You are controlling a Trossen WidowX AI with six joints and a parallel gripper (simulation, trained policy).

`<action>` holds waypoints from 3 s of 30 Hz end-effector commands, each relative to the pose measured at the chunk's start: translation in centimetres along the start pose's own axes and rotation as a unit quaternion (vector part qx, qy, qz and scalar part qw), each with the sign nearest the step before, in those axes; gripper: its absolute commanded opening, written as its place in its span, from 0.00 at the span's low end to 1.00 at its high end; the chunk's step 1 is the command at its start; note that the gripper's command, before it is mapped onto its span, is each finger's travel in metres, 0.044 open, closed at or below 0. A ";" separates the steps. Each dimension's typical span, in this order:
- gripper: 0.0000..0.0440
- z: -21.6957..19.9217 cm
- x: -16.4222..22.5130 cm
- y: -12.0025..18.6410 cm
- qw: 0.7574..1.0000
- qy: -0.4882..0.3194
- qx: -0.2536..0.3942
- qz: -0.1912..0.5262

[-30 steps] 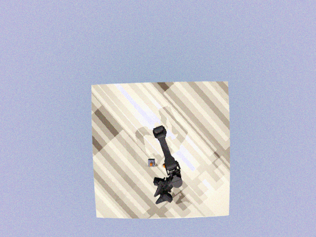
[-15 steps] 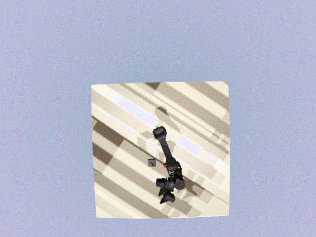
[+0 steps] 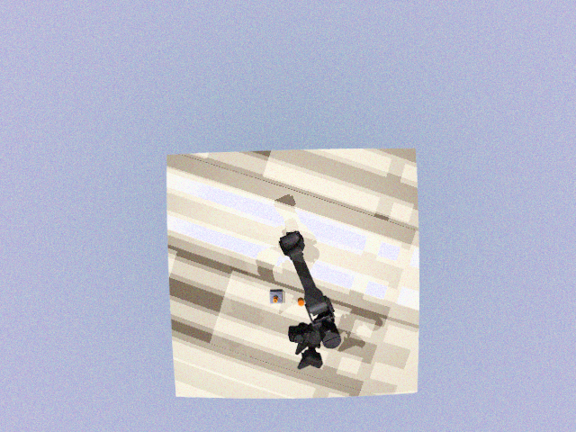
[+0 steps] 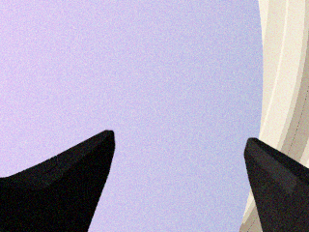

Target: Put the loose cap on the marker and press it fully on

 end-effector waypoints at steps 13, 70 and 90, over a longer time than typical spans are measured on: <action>0.75 -3.1 2.4 -0.5 0.997 0.003 0.065 0.048; 0.75 -15.6 5.2 -3.0 0.930 -0.008 0.359 0.072; 0.75 -19.9 5.0 -3.8 0.883 -0.018 0.466 0.046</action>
Point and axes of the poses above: the point midway between the two fingers, 35 mm back from their tips, its own y axis back along the fingers, its own z axis across the jaws, x = y × z, the point moved 4 cm from there along y, back along the fingers, and after that the axes turned 2 degrees about -y, right-handed, at the moved point
